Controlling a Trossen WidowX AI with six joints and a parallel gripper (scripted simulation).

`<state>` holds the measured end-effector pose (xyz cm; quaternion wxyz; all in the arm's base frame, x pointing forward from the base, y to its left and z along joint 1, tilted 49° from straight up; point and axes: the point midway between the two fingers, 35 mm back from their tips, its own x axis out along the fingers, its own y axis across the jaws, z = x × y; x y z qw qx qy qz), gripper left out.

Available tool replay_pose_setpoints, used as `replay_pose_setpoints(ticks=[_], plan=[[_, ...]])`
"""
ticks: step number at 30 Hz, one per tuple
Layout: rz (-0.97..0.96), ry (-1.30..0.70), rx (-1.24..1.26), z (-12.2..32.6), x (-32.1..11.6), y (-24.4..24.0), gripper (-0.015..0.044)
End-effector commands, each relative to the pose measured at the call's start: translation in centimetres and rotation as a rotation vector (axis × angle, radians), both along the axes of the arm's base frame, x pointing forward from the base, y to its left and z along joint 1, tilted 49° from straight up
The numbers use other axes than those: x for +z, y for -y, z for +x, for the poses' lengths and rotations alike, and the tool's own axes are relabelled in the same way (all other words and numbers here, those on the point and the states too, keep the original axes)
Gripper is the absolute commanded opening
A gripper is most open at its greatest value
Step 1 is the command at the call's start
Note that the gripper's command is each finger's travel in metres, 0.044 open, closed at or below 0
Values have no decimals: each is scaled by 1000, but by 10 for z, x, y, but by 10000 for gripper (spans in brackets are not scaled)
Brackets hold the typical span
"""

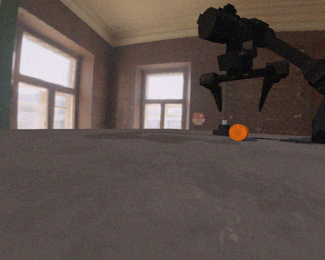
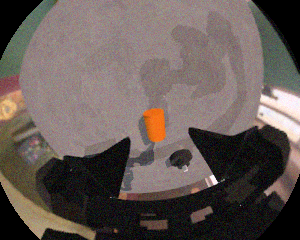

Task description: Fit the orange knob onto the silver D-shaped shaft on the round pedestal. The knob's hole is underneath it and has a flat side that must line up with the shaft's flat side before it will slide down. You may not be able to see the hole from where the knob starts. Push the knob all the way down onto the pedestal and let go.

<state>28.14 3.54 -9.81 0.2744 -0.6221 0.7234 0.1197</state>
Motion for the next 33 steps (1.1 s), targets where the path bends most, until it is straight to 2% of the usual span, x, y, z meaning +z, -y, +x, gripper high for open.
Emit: replay_pose_setpoints(ticks=[1, 33], plan=[[-17, -19, -3, -4, -8, 14, 440], [-19, -20, -3, -5, -38, 47, 440]])
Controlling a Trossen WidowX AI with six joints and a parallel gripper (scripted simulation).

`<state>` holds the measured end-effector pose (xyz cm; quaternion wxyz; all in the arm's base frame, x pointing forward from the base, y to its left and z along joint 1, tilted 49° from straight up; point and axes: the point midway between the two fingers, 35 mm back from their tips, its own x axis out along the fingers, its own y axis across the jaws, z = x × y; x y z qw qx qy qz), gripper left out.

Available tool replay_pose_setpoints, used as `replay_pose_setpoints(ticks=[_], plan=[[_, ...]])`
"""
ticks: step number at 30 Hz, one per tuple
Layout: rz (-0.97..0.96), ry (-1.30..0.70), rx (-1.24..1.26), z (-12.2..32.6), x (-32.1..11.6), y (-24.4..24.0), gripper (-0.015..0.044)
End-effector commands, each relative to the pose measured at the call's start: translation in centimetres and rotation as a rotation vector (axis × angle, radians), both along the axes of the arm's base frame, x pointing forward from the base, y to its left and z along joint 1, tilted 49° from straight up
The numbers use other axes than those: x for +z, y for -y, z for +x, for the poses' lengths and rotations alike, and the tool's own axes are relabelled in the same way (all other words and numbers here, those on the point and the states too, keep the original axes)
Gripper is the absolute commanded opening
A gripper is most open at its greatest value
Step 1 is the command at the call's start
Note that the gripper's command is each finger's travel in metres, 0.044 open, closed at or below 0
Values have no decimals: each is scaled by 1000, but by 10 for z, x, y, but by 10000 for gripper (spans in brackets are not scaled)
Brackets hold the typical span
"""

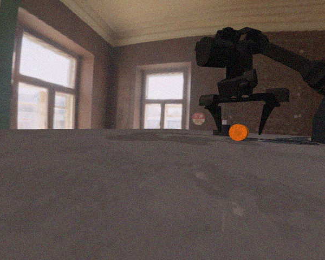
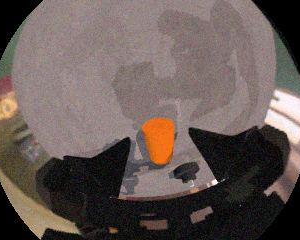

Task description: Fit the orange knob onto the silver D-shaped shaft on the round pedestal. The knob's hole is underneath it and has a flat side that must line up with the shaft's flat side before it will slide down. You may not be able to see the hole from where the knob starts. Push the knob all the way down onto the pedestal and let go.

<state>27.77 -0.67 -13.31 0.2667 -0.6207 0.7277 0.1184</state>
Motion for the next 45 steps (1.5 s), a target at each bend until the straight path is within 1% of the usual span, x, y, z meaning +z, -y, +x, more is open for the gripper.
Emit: replay_pose_setpoints(ticks=[1, 2, 9, 10, 18, 27, 31, 45], plan=[[-7, -7, 3, -2, -3, 6, 440], [-7, -7, 3, -2, -3, 6, 440], [-7, -7, 3, -2, -3, 6, 256], [-7, -7, 3, -2, -3, 6, 240], [-7, -7, 3, -2, -3, 6, 240], [-7, -7, 3, -2, -3, 6, 181], [3, -4, 3, -2, -3, 6, 181], [231, 42, 36, -4, 11, 6, 181]])
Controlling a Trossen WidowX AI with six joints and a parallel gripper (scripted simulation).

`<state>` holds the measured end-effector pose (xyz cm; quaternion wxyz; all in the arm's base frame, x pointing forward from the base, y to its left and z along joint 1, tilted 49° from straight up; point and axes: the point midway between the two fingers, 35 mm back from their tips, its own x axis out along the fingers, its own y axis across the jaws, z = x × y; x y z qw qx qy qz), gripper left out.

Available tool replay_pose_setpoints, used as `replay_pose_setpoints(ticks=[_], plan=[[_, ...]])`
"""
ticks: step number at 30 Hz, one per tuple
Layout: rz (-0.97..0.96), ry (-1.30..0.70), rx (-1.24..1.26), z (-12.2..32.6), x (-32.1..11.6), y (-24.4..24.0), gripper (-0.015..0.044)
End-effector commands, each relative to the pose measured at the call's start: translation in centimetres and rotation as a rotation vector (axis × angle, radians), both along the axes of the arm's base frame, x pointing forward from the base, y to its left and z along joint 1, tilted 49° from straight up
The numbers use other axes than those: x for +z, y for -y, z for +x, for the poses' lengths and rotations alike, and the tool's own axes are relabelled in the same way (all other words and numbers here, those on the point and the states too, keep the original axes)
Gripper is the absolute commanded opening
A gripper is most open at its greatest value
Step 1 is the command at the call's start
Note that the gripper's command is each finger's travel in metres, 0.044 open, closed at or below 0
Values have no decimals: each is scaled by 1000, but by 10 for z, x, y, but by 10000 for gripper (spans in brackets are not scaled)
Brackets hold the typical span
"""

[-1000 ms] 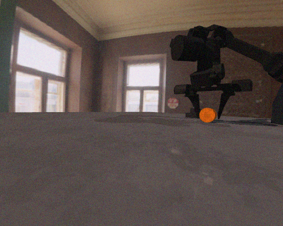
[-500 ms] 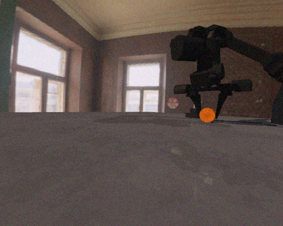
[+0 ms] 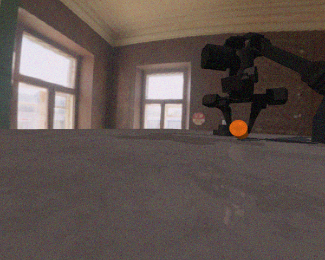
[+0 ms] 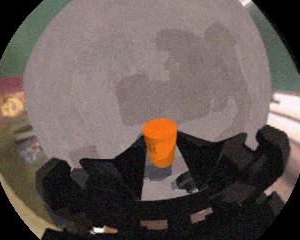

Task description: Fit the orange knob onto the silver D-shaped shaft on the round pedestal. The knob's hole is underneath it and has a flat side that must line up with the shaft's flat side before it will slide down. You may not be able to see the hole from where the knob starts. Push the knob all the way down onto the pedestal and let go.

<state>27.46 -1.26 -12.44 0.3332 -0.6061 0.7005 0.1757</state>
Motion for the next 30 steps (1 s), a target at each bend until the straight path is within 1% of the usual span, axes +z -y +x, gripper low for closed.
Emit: replay_pose_setpoints(ticks=[1, 30], plan=[[67, 9, 11, -2, 4, 1, 181], [552, 105, 89, -9, 32, 15, 181]])
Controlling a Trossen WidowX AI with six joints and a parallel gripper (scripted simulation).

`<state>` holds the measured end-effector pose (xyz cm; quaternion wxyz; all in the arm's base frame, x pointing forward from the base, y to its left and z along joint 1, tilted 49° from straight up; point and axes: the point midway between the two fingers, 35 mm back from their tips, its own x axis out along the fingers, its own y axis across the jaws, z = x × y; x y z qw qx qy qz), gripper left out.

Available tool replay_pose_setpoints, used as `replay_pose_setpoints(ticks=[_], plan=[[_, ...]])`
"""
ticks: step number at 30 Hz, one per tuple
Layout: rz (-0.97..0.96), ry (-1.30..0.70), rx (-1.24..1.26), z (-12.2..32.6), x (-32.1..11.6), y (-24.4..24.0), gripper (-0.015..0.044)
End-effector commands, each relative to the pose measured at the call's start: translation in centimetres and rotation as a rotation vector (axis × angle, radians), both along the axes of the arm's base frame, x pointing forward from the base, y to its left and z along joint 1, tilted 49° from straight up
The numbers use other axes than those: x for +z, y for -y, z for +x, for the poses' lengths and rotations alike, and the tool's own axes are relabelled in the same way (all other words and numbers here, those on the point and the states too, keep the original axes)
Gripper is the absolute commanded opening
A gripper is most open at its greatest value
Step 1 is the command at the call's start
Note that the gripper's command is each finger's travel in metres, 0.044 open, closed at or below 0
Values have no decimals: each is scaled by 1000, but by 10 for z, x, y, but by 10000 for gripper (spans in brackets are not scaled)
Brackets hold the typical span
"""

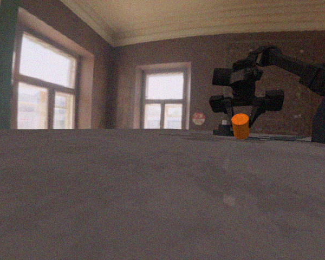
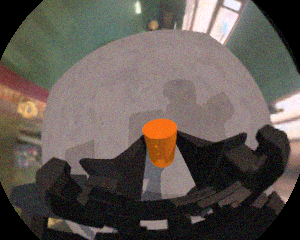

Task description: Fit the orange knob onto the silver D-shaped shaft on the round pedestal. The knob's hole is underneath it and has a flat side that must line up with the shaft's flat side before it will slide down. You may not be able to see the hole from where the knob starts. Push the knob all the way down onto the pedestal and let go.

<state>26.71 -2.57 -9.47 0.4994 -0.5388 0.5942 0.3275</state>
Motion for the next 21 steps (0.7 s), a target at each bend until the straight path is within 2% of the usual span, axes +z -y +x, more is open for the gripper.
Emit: replay_pose_setpoints(ticks=[1, 21], plan=[[67, 12, 14, -2, 3, 3, 181], [401, 79, 66, -8, 16, 20, 181]])
